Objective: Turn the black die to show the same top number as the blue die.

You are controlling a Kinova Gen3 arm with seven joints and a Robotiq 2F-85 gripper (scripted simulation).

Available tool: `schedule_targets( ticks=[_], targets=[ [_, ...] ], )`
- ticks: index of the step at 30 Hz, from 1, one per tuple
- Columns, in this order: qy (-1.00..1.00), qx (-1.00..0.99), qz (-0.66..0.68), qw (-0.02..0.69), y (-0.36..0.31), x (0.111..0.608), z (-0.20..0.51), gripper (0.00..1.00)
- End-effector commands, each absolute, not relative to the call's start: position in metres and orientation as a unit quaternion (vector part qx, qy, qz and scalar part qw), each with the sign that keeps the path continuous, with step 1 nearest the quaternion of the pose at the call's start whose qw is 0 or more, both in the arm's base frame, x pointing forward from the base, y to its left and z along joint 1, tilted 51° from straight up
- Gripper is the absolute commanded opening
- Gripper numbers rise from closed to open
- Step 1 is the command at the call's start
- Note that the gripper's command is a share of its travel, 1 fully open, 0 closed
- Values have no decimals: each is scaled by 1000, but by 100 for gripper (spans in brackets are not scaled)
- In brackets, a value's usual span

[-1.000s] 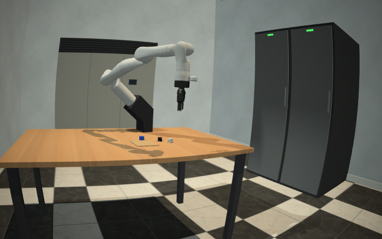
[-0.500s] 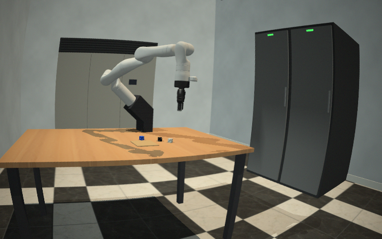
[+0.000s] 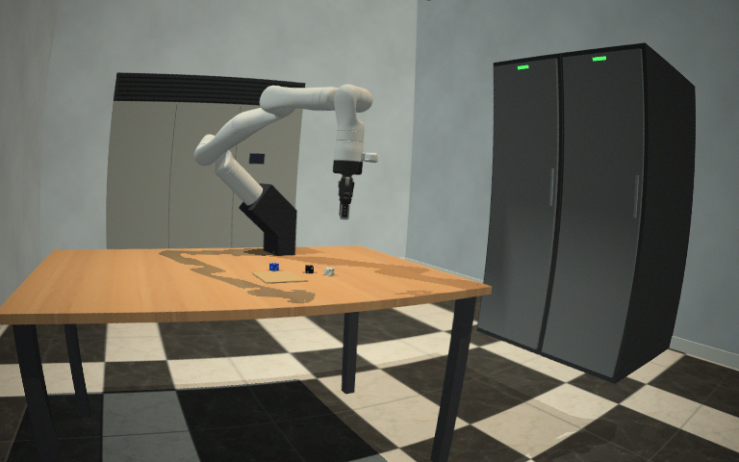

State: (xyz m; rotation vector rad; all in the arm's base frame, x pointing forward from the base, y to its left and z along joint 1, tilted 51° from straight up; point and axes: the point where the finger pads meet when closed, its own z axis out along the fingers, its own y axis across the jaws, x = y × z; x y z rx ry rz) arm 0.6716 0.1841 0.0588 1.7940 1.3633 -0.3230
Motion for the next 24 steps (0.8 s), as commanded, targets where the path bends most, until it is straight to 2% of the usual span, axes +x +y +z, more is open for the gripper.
schedule_targets(
  ticks=[1,13,24],
  targets=[
    [555,705,-138,419,182,666,63,100],
    [646,611,-207,408,147,643,61,100],
    [774,425,-310,353,101,577,46,100]
  ],
)
